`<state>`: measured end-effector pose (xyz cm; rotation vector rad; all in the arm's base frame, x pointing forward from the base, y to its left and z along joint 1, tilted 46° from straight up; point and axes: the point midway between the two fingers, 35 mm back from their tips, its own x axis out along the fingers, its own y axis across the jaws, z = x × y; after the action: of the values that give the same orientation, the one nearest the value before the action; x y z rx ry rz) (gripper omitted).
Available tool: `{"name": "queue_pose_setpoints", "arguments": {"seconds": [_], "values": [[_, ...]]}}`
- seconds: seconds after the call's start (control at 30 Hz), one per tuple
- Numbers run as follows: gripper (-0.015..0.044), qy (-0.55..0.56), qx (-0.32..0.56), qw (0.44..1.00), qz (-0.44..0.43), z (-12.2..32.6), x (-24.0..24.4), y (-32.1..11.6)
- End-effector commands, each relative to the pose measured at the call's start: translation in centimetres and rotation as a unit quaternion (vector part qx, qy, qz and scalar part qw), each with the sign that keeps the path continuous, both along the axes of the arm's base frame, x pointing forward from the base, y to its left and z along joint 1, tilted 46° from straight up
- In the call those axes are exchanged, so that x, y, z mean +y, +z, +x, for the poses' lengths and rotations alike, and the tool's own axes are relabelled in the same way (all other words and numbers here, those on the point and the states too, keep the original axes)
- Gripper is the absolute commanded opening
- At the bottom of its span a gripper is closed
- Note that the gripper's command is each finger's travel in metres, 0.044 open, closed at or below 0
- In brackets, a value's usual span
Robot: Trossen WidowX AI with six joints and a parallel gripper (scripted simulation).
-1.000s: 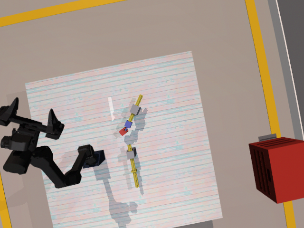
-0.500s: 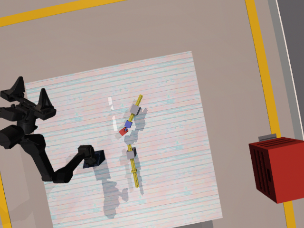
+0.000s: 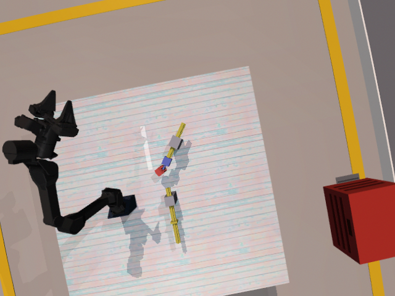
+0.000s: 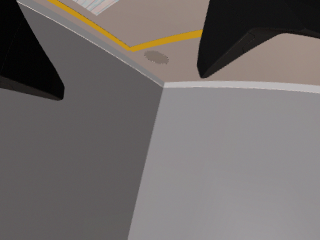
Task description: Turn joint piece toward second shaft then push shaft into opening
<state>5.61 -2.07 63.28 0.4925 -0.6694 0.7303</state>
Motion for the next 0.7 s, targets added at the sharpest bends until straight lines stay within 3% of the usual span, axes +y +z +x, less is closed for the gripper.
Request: {"name": "queue_pose_setpoints", "arguments": {"seconds": [0.0, 0.67], "values": [[0.0440, -0.021, -0.007, 0.998, -0.055, 0.4, 2.8, -1.0], [0.0440, -0.103, 0.009, 0.940, -0.327, 6.1, 13.8, -9.2]]}}
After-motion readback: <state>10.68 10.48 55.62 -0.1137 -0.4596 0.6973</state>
